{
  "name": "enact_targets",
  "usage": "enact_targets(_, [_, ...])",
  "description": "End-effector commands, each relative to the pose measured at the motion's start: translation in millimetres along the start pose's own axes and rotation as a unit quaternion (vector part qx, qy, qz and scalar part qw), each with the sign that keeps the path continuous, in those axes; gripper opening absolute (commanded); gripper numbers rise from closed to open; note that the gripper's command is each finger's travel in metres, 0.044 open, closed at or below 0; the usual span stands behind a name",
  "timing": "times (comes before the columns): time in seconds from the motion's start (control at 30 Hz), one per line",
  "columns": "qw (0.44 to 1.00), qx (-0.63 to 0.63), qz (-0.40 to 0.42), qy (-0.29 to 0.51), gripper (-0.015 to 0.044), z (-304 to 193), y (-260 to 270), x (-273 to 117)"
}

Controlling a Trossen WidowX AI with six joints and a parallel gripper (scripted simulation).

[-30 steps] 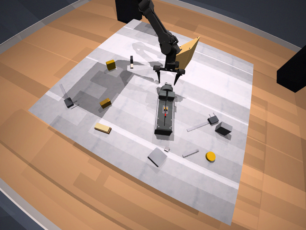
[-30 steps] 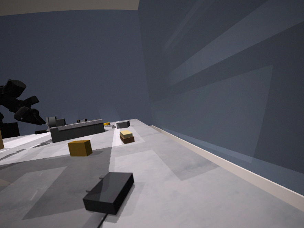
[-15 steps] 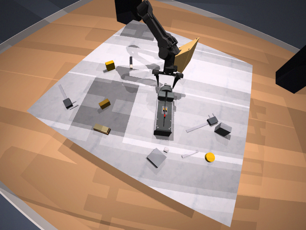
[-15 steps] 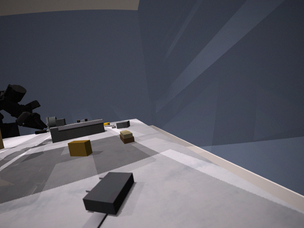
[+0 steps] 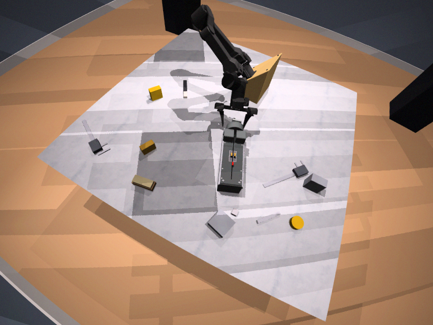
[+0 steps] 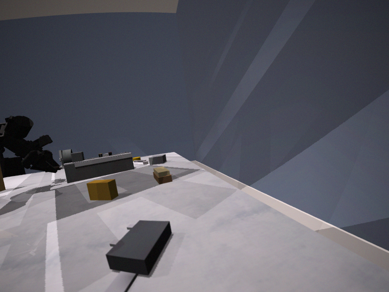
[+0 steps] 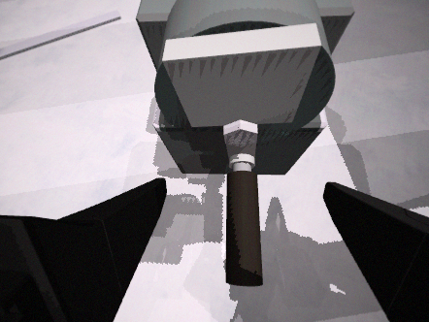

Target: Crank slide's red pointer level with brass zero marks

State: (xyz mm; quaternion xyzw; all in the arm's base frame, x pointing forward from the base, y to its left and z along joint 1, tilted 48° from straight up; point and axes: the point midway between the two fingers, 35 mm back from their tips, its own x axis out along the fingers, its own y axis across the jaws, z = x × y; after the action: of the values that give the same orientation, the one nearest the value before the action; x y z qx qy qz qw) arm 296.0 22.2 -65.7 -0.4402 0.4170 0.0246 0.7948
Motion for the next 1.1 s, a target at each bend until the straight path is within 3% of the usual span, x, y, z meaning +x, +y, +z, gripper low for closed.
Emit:
enact_targets(0.0, [1.000, -0.003, 0.003, 0.000, 0.0440, -6.5, 1.6, 3.2])
enact_targets(0.23, [1.000, -0.004, 0.002, 0.000, 0.0440, -13.4, 1.3, 7.8])
enact_targets(0.8, [1.000, -0.004, 0.002, 0.000, 0.0000, -13.4, 1.3, 7.8])
enact_targets(1.07, [1.000, -0.004, 0.002, 0.000, 0.0000, -14.1, 1.2, 8.1])
